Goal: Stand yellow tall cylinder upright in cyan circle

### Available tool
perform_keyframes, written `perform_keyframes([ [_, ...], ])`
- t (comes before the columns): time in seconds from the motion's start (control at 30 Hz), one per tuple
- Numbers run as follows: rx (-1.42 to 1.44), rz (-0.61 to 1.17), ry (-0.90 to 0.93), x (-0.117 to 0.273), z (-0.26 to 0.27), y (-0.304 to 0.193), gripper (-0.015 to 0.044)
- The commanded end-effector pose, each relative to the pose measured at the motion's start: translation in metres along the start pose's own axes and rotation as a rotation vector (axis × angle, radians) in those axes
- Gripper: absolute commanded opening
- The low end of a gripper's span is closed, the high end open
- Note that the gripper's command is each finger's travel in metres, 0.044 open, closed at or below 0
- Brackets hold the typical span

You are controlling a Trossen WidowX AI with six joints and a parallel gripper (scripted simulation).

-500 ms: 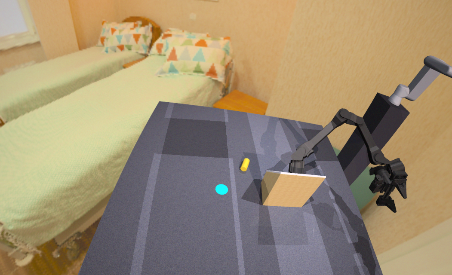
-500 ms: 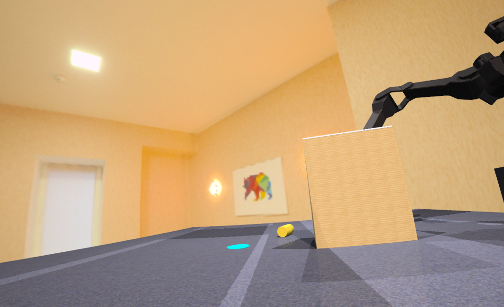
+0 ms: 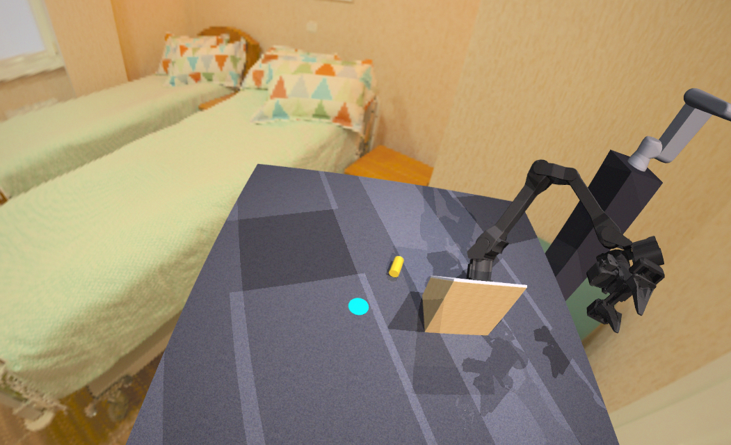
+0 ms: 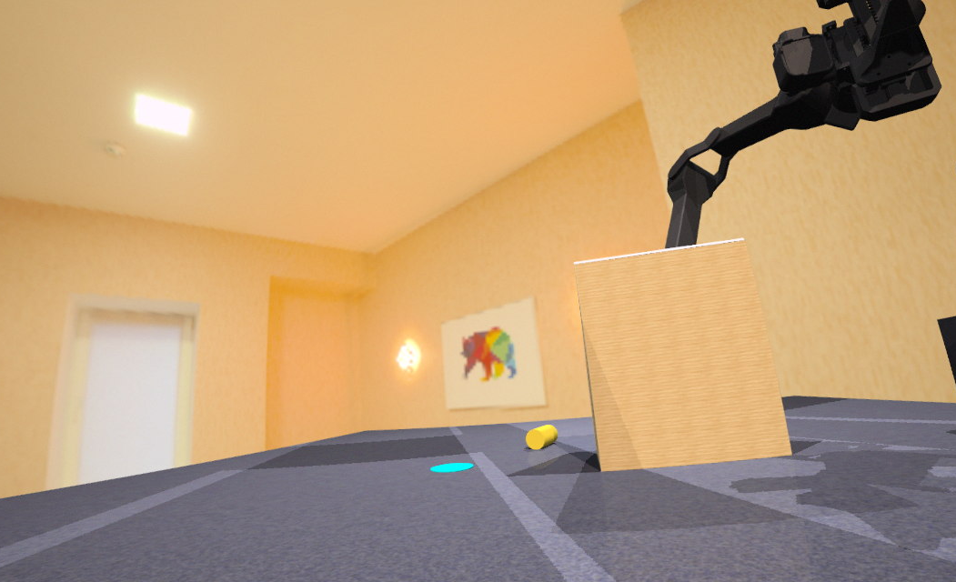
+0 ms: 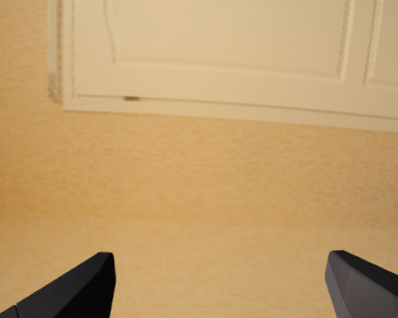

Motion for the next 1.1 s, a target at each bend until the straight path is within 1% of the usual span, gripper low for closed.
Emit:
perform_keyframes([
  [0.0, 0.163, -0.119, -0.085, -0.029, 0.027, 0.053, 0.0309],
  [0.3, 0.473, -0.288, -0.318, -0.067, 0.062, 0.164, 0.0309],
  [0.57, 0.72, -0.327, -0.585, -0.078, 0.067, 0.26, 0.0309],
  [0.83, 0.931, -0.245, -0.88, -0.07, 0.055, 0.351, 0.0309],
  [1.07, 1.078, -0.067, -1.123, -0.048, 0.032, 0.421, 0.0309],
])
Point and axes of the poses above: the point midway between the two fingers, 35 mm back from their tips, its own x axis back along the fingers, its own z axis across the jaws, y = z × x, the point moved 9 cm from there along x, back along the fingers, and after that the axes turned 10 degrees about -x, right-handed, at the moved point
